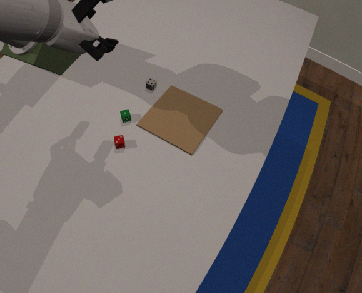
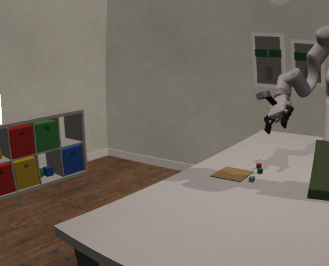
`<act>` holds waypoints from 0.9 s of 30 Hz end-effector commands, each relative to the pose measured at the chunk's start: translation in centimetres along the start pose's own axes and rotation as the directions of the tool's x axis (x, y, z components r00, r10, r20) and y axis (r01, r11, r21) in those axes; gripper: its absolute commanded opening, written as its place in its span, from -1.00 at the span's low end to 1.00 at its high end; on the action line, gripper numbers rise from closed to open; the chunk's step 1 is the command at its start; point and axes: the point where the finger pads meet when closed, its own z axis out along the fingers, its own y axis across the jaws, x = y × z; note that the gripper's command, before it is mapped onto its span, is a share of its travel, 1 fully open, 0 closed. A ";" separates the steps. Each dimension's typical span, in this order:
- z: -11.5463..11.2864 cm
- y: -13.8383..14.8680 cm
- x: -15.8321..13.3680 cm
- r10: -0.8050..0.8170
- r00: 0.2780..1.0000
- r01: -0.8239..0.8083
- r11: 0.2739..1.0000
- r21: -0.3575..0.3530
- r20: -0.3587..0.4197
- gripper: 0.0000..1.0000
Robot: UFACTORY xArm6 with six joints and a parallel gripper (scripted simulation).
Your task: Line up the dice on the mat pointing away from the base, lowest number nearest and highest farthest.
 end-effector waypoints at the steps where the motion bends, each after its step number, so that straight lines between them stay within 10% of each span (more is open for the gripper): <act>1: -0.1 0.1 0.1 -0.001 1.000 0.001 1.000 -0.002 -0.001 1.00; 20: 0.0 0.1 0.1 -0.006 1.000 0.006 1.000 0.000 0.006 1.00; 27: 0.1 0.6 -0.5 -0.092 0.986 0.090 0.996 0.023 0.140 1.00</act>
